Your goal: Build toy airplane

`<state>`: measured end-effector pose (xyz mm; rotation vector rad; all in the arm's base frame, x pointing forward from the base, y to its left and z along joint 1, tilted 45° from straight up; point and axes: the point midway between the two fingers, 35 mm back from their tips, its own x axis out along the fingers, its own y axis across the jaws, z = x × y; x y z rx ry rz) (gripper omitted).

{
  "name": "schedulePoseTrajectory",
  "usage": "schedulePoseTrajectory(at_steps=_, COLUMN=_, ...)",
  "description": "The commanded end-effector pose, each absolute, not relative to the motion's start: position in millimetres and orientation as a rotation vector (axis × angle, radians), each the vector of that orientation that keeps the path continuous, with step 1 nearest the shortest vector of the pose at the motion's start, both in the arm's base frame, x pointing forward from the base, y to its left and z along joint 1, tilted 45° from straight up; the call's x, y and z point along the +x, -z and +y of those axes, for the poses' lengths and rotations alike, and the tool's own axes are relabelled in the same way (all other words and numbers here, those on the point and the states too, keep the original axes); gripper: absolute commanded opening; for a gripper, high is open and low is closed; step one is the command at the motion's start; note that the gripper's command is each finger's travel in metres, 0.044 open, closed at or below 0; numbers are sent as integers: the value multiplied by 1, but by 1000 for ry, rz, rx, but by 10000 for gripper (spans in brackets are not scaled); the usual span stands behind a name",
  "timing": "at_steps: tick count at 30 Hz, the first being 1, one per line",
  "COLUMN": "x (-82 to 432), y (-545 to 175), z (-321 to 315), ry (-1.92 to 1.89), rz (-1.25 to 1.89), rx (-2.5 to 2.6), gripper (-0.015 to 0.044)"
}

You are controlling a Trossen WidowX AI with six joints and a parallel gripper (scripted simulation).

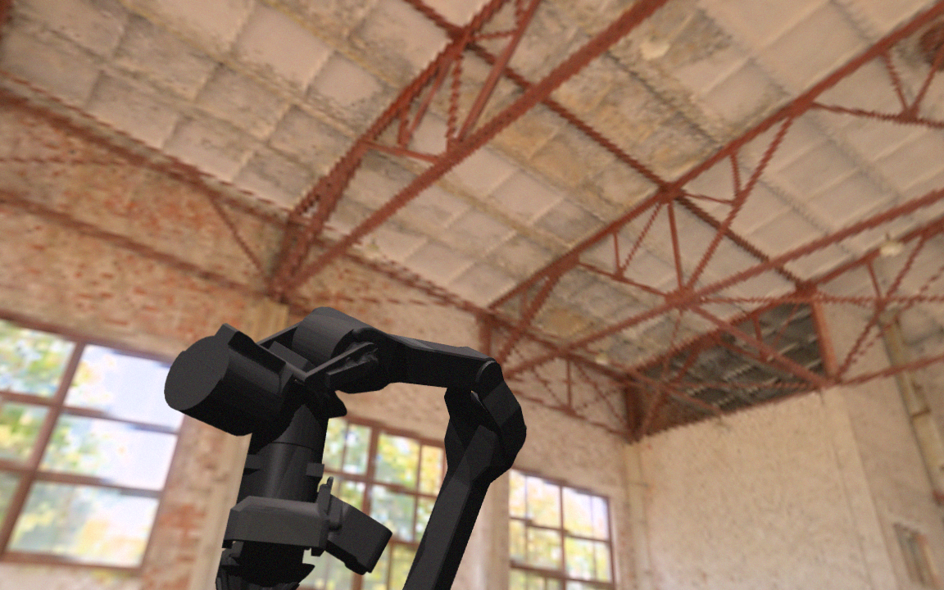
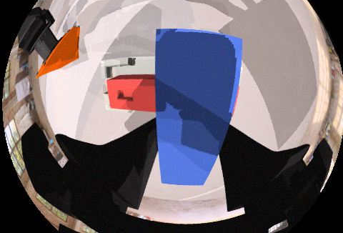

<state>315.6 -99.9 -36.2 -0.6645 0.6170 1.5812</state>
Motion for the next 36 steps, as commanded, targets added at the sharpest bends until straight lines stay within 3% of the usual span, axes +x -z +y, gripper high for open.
schedulePoseTrajectory(at_steps=1, x=315, y=41, z=-96, ry=-1581, rz=620, rx=-659, gripper=195)
schedulePoseTrajectory(at_steps=23, x=312, y=61, z=-76, ry=-1581, rz=618, rx=-658, gripper=195)
schedulePoseTrajectory(at_steps=28, x=312, y=60, z=-77, ry=-1584, rz=618, rx=-662, gripper=162)
schedulePoseTrajectory(at_steps=33, x=312, y=60, z=-77, ry=-1584, rz=618, rx=-662, gripper=31)
schedulePoseTrajectory(at_steps=36, x=312, y=60, z=-77, ry=-1584, rz=618, rx=-662, gripper=109)
